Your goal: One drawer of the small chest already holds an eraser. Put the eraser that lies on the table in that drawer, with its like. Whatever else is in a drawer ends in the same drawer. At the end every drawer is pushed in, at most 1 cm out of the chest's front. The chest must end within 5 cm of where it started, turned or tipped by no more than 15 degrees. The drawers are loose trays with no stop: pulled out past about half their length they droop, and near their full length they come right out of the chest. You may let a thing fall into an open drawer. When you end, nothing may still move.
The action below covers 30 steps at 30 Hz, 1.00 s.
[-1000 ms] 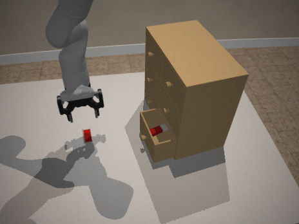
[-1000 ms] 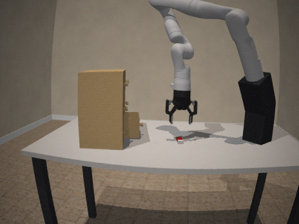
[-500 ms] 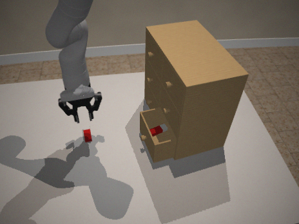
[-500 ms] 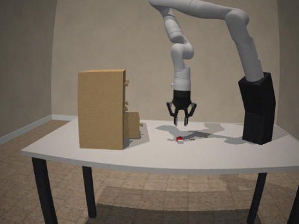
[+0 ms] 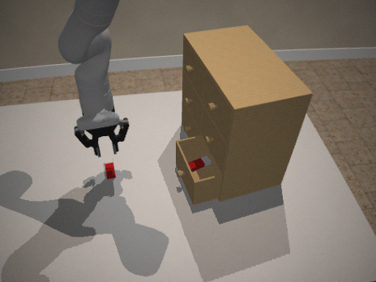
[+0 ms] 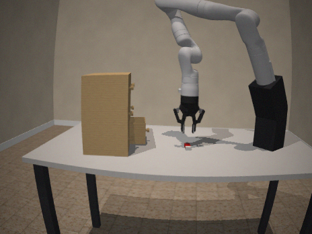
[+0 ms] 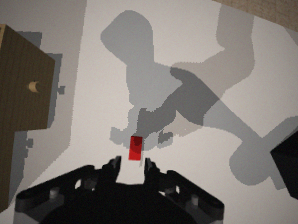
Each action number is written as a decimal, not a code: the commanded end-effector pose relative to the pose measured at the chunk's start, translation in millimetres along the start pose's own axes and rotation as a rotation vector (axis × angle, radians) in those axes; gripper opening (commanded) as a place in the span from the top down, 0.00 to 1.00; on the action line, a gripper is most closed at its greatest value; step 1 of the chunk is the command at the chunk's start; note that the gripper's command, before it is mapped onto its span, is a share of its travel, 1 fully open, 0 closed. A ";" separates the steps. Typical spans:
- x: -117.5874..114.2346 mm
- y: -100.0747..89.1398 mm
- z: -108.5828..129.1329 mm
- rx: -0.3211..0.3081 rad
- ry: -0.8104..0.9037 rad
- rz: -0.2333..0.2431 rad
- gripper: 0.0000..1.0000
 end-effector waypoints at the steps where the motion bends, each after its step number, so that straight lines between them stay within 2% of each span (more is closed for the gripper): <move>1: 1.3 5.6 -0.8 -0.002 0.001 -0.003 0.62; 13: 1.4 35.7 -0.9 -0.002 0.001 -0.003 0.62; 30: 1.4 44.9 -0.9 -0.002 0.001 -0.003 0.62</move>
Point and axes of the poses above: the point where the finger pads meet when closed, its own y axis out along the fingers, its own x axis across the jaws, z = x × y, the point moved 2 cm from there along -y, back along the fingers, and after that the axes turned 15 degrees about y, right-handed, at the moved point
